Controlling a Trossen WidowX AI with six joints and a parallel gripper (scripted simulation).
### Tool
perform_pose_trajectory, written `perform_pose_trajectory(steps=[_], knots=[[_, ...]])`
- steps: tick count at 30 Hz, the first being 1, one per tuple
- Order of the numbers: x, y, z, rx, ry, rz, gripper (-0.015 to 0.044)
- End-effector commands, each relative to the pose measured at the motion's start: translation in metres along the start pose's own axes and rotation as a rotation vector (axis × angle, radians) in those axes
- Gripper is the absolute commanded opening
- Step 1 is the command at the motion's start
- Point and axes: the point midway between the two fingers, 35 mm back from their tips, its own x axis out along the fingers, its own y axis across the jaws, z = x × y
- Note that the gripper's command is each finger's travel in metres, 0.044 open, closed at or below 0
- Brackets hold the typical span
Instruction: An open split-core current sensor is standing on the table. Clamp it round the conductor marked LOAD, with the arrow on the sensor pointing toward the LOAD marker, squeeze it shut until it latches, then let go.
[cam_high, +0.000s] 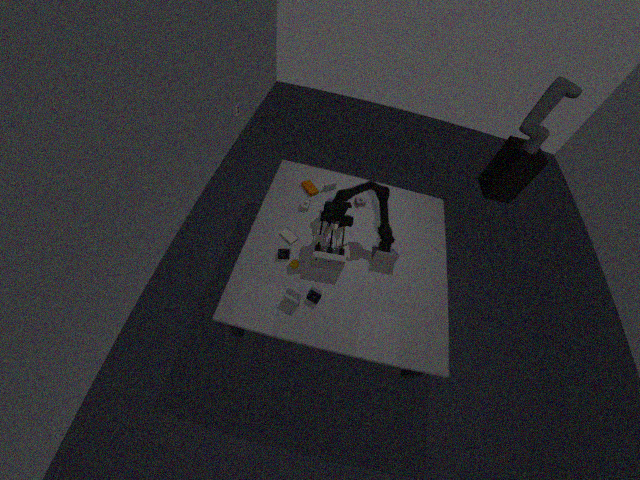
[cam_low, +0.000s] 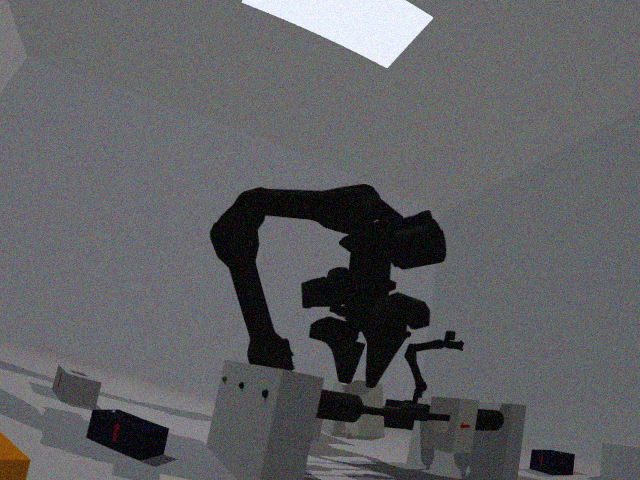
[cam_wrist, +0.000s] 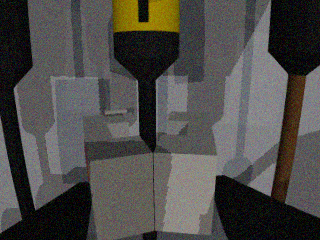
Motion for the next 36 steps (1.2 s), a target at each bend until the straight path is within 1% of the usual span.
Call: perform_pose_trajectory(steps=[1,4,5,21,28,29,32,36], knots=[[-0.001,0.005,0.000,0.008,0.006,-0.046,0.0000],[-0.001,0.006,0.000,0.008,0.003,-0.086,0.0000],[0.001,0.003,0.000,0.000,-0.003,-0.052,0.0026],[0.001,0.003,0.000,0.000,-0.003,-0.052,0.0440],[0.001,0.003,0.000,0.000,-0.003,-0.052,0.0440],[0.004,0.003,0.000,0.000,-0.002,-0.053,0.0440],[0.034,0.003,-0.001,0.008,0.000,-0.058,0.0440],[0.037,0.002,-0.001,0.009,0.000,-0.059,0.0440]])
